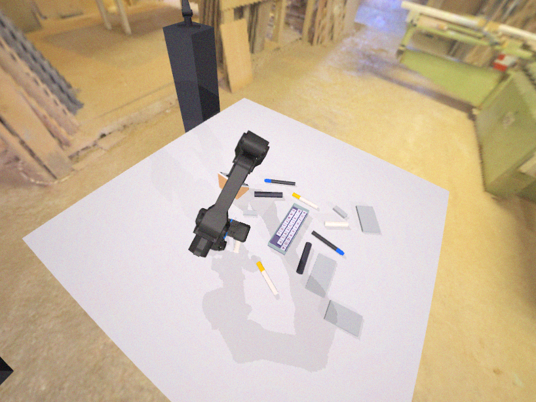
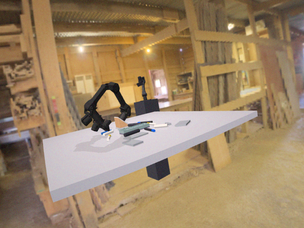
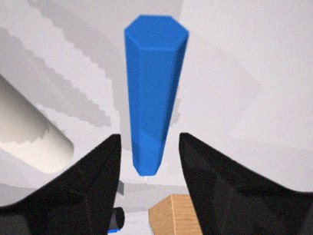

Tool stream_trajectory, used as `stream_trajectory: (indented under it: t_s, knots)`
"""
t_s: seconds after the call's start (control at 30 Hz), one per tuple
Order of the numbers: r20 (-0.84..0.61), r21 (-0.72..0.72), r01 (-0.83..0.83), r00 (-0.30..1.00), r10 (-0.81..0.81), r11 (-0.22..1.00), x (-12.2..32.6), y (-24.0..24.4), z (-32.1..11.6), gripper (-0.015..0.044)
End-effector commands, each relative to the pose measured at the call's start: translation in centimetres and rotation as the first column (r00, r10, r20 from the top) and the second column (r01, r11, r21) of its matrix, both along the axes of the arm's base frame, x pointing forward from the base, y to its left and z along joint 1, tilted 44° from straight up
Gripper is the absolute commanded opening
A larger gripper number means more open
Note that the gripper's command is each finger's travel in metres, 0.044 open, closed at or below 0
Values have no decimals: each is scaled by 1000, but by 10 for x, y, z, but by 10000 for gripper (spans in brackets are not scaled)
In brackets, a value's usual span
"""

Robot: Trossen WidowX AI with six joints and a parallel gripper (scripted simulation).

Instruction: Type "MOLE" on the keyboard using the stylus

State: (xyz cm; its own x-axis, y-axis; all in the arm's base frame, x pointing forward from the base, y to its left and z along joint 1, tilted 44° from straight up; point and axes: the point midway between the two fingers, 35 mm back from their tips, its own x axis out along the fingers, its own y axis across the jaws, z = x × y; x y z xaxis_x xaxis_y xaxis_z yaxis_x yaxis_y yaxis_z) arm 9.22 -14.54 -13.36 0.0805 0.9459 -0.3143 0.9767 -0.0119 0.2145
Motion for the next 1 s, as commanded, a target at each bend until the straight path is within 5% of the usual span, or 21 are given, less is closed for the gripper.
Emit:
stream_trajectory:
  t_s: [0.0,0.13,0.23,0.97]
  knots:
    - [0,0,0,1000,0,1000,0,0,0,124]
    - [0,0,0,1000,0,1000,0,0,0,19]
    - [0,0,0,1000,0,1000,0,0,0,0]
    - [-2,-34,5,1000,-6,999,-5,-33,36,0]
